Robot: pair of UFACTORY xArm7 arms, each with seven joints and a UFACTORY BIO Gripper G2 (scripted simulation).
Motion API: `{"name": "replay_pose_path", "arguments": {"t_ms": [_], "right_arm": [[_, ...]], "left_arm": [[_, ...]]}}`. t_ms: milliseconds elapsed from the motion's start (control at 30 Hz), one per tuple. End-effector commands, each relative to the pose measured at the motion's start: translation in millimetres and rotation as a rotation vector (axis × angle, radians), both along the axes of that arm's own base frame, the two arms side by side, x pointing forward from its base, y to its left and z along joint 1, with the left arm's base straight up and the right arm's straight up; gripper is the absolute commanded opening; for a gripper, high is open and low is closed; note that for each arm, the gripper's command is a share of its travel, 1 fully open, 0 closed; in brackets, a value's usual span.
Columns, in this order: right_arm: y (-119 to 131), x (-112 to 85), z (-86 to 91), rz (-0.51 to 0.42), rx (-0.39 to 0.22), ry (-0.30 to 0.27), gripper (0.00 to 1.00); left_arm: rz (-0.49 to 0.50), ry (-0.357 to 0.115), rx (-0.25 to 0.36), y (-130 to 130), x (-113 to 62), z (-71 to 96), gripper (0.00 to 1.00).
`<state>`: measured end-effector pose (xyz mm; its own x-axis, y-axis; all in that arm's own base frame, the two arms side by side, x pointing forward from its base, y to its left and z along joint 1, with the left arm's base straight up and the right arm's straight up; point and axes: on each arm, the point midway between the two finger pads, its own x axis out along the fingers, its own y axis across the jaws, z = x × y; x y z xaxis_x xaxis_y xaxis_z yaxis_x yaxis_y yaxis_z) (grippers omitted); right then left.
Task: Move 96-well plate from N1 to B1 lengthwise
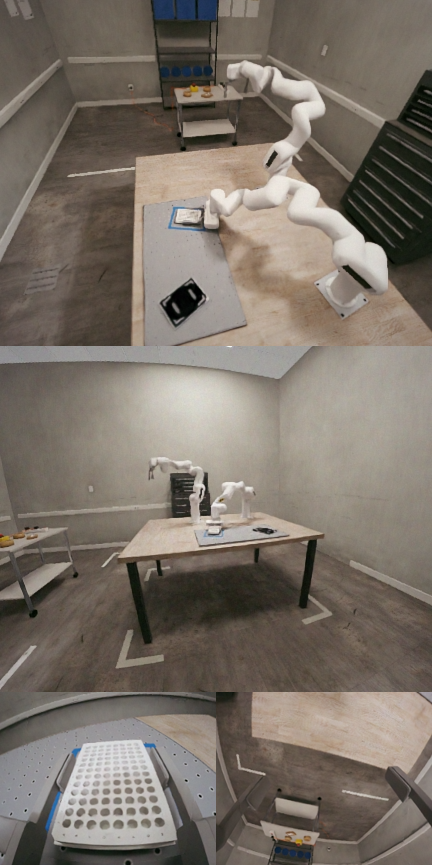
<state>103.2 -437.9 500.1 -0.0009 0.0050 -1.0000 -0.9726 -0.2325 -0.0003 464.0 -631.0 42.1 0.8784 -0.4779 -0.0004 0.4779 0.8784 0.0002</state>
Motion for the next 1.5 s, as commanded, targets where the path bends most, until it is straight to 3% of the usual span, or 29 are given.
{"name": "replay_pose_path", "arguments": {"t_ms": [0, 1467], "right_arm": [[0.0, 0.0, 1.8, 0.000, -0.004, -0.001, 1.00], [0.0, 0.0, 1.8, 0.000, -0.004, -0.001, 1.00]], "left_arm": [[0.000, -0.003, -0.005, -1.3, 0.8, 3.6, 0.00], [0.000, -0.003, -0.005, -1.3, 0.8, -2.2, 0.00]]}}
